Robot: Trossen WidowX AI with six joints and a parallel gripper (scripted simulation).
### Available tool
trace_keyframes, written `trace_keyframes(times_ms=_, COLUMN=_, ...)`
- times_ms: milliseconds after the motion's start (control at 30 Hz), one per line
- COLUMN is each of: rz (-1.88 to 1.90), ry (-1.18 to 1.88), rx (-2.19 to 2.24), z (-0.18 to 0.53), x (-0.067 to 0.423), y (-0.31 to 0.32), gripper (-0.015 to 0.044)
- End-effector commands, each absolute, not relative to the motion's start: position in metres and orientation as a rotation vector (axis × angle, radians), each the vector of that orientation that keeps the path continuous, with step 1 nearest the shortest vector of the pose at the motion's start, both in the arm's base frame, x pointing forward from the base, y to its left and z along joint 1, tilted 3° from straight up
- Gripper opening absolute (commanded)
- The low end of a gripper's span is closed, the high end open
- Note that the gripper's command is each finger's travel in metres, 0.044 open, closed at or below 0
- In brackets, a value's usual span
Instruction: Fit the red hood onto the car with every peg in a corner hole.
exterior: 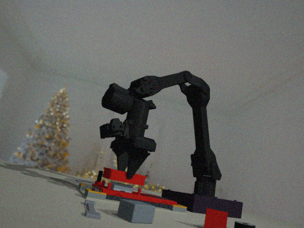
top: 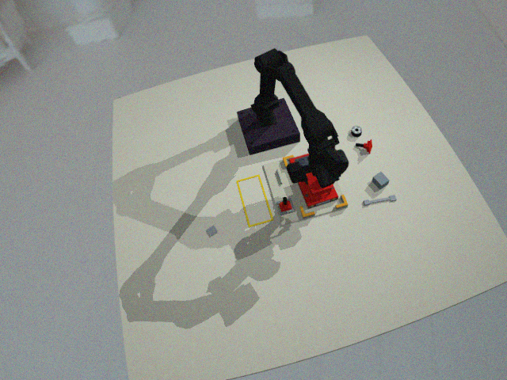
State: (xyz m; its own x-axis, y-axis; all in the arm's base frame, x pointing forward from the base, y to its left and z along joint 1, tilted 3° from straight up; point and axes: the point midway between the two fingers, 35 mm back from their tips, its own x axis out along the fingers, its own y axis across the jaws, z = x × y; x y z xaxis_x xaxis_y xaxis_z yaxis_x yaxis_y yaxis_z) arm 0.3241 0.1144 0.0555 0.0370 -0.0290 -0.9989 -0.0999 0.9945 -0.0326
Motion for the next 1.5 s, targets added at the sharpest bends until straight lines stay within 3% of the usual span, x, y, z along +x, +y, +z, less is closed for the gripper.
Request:
trace_keyframes(times_ms=0, rz=0.061, ry=1.531, rx=-0.104, z=0.0544, x=0.324, y=0.1146, gripper=0.0)
trace_keyframes(times_ms=1467, rz=0.061, ry=1.531, rx=-0.105, z=0.0451, x=0.3256, y=0.1135, gripper=0.0)
